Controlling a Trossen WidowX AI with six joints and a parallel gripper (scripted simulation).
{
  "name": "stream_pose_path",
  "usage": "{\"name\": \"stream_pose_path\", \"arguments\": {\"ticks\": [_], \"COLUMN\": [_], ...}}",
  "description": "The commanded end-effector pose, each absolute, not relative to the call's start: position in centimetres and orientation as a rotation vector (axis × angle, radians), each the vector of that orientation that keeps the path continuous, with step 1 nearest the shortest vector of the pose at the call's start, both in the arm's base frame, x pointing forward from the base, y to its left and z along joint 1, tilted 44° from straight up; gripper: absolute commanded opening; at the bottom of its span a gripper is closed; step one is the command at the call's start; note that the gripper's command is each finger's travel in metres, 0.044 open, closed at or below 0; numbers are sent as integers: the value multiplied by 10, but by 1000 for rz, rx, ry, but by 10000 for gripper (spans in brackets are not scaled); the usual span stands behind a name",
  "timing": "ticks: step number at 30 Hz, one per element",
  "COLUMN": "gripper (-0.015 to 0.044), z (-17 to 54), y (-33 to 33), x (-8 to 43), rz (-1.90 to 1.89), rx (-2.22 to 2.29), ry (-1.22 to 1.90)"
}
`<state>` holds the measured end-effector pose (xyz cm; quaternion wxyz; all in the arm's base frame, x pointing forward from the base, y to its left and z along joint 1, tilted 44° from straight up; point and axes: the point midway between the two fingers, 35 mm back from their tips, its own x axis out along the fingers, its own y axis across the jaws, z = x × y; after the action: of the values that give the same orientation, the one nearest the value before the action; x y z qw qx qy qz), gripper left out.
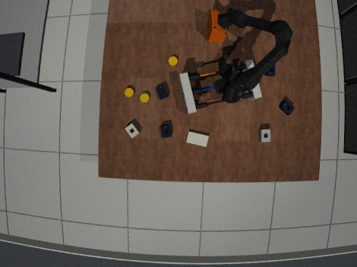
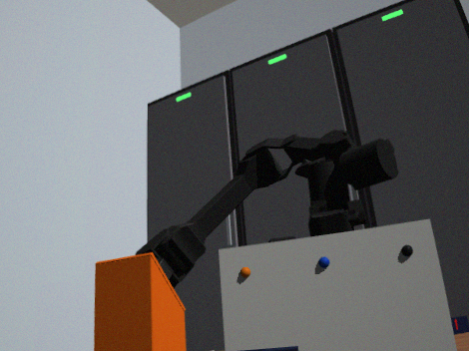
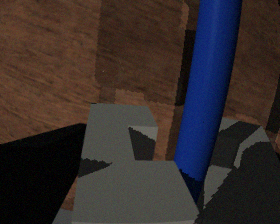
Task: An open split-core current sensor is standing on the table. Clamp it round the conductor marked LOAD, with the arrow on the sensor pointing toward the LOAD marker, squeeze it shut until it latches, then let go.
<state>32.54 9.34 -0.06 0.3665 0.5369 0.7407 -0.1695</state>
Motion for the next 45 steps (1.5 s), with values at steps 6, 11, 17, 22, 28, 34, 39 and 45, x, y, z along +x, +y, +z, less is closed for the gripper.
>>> {"name": "stream_pose_path", "arguments": {"ticks": [6,11,17,22,28,34,39,45], "gripper": [0,0,0,0,0,0,0,0], "z": [0,0,0,0,0,0,0,0], "y": [93,93,93,93,93,93,93,93], "x": [326,326,326,326,326,326,326,326], "rz": [-434,-434,-434,-434,-434,-434,-434,-434], "rx": [1380,1380,1380,1380,1380,1380,1380,1380], "ry": [1903,1903,1903,1903,1903,1903,1903,1903]}}
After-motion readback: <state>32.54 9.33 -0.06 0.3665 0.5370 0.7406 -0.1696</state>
